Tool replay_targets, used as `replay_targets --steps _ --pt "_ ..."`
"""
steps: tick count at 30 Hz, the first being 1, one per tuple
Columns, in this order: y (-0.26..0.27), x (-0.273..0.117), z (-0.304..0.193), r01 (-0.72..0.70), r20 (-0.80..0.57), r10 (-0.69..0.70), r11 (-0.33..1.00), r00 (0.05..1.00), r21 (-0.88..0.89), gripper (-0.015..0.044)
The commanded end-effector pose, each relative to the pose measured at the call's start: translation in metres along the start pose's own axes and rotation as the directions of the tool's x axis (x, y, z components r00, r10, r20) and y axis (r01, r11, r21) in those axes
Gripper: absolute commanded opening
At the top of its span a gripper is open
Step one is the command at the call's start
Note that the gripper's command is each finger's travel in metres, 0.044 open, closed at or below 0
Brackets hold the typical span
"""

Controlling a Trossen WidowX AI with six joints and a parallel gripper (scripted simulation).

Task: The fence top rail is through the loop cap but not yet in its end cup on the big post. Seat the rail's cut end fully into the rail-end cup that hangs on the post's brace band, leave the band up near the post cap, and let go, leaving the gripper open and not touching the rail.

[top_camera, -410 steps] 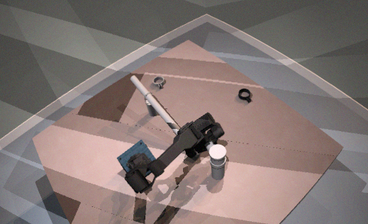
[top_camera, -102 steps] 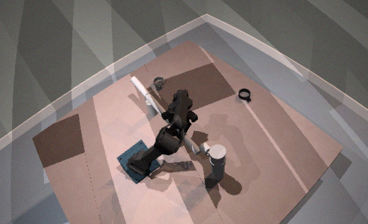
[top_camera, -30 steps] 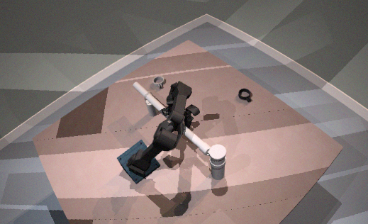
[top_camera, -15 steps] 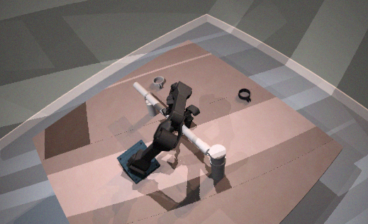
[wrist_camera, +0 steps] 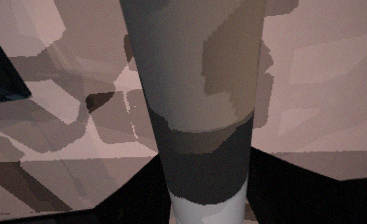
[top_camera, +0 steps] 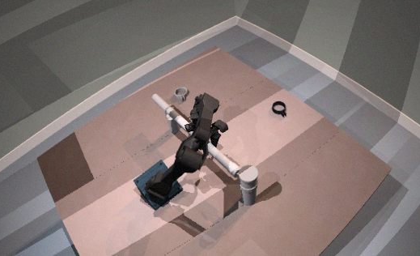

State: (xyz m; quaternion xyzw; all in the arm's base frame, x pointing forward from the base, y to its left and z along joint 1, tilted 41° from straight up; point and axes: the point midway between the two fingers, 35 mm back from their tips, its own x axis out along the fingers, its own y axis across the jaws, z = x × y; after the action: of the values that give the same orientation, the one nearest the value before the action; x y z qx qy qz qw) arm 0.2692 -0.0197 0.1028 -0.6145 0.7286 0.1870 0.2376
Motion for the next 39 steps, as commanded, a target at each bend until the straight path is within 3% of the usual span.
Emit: replay_targets --steps 1,39 --pt "-0.001 -0.001 -0.003 0.004 -0.007 -0.004 1.000 1.000 -0.002 0.0000" --pt "-0.001 0.002 -0.012 -0.001 -0.002 0.001 1.000 1.000 -0.001 0.0000"
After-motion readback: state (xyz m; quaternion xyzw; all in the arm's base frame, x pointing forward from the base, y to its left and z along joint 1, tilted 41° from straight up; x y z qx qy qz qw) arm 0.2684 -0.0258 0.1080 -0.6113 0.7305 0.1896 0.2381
